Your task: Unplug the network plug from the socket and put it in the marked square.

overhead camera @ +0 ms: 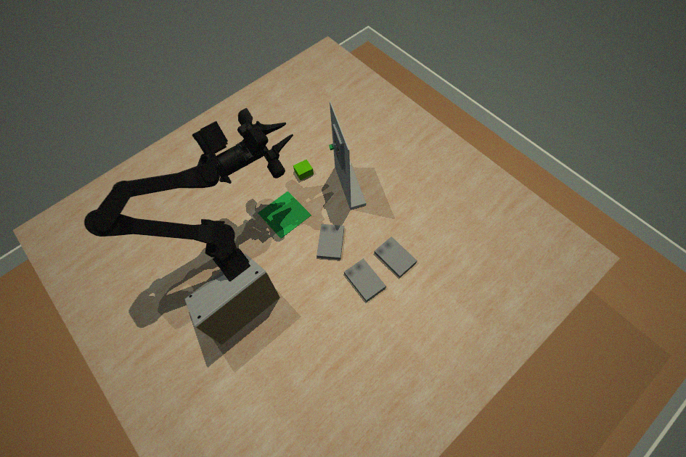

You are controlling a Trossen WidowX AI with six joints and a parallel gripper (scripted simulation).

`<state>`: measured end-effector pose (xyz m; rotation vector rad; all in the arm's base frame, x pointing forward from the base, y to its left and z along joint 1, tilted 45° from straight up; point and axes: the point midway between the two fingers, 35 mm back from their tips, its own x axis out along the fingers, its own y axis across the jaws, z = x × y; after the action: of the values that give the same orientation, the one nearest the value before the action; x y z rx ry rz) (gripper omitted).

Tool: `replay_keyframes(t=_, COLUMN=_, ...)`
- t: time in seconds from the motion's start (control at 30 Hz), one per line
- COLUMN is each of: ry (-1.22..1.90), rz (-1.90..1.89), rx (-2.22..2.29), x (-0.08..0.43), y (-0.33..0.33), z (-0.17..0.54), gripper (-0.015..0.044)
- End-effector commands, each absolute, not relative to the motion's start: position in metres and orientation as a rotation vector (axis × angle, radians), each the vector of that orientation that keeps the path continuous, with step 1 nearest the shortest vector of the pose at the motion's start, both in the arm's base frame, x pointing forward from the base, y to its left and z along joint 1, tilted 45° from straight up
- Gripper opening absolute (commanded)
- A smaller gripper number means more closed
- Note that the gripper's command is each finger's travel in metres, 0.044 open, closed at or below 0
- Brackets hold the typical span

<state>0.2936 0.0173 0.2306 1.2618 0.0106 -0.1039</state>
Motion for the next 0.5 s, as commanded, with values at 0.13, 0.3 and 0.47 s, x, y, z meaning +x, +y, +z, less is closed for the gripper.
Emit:
replay_keyframes(t=0.13, ry=-0.006, rz=-0.123, rx=1.530, x=0.286, y=0.020, z=0.215, gripper=0.0156)
replay_keyframes(t=0.3, ry=-0.016, rz=-0.136, rx=1.698, x=0.281, y=0.022, z=0.204, gripper=0.0156)
replay_keyframes(t=0.47, ry=-0.029, rz=-0.149, rx=1.866, x=0.276, y=0.024, z=0.194, gripper=0.0156)
